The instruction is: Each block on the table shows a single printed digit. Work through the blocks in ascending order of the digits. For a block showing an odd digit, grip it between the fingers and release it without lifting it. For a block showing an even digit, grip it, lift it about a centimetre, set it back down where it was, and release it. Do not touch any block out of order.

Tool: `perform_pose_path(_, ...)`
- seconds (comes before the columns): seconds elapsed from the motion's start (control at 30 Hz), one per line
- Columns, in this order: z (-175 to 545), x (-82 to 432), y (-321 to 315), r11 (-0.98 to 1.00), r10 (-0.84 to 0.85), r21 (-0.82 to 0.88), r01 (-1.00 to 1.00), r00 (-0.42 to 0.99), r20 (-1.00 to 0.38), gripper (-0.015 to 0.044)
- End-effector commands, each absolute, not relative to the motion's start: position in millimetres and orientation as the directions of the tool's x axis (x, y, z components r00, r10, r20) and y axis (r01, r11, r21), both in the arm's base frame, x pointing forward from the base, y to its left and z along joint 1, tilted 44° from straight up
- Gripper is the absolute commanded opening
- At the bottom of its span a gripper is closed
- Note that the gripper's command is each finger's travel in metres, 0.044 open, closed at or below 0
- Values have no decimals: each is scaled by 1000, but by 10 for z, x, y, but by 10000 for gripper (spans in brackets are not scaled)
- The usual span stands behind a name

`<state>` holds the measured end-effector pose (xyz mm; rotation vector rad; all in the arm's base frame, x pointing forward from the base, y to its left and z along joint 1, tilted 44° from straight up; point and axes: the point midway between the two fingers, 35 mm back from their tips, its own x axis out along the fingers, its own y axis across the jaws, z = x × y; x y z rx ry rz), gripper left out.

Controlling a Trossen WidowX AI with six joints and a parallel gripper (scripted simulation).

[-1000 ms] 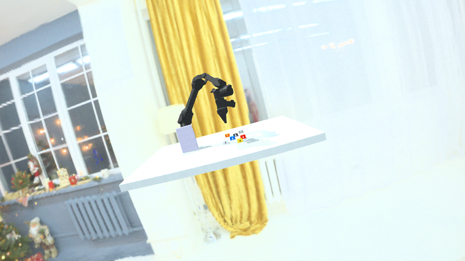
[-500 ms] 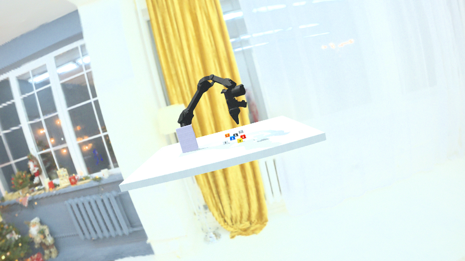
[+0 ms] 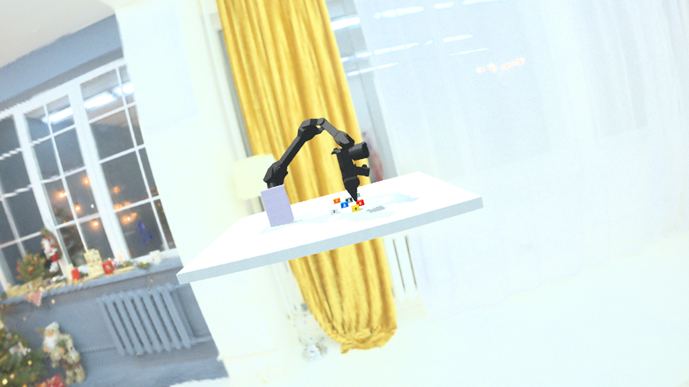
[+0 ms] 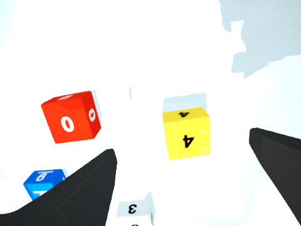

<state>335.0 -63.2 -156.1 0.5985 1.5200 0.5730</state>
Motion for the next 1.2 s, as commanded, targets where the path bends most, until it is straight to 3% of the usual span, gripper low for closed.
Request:
perform_pose_path(0.0,-1627,3320,-550,728,685,684,33,-27,-728,400)
perform_pose_path(0.53,-1791,3308,-389,727,686,686,32,-28,-727,400)
perform_pose_path(0.9,-1791,3308,-389,727,686,686,32,-28,-727,120)
perform_pose_path(1.17,-1791,3308,-389,727,686,686,32,-28,-727,120)
